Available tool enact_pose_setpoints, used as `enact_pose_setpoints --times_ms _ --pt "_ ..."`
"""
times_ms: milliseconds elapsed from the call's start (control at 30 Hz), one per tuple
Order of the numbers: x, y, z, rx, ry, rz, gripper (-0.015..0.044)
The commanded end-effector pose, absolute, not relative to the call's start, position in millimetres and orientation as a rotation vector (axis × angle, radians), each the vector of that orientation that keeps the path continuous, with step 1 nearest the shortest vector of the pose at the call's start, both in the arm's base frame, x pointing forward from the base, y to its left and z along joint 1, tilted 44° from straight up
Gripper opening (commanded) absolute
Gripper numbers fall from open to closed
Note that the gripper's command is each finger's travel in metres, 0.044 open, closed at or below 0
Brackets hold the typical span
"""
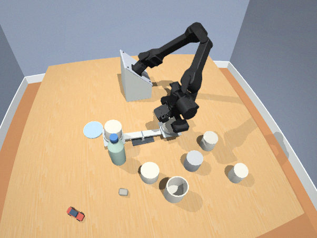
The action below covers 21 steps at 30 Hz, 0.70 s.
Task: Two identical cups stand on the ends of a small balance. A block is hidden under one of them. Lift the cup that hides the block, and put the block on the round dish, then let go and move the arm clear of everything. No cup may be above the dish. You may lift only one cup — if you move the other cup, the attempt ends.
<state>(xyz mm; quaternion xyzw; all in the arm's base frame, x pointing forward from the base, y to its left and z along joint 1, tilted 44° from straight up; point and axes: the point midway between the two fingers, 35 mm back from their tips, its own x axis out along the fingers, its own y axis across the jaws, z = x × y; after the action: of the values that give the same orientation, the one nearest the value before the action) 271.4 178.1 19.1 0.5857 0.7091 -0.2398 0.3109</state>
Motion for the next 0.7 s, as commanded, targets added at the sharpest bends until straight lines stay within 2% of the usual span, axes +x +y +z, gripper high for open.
enact_pose_setpoints --times_ms 0,667 --pt "275.2 173.8 22.8 1.545 1.862 -0.630 0.0000" --pt "281.5 156.9 39.1 1.542 1.857 -0.633 0.0000"
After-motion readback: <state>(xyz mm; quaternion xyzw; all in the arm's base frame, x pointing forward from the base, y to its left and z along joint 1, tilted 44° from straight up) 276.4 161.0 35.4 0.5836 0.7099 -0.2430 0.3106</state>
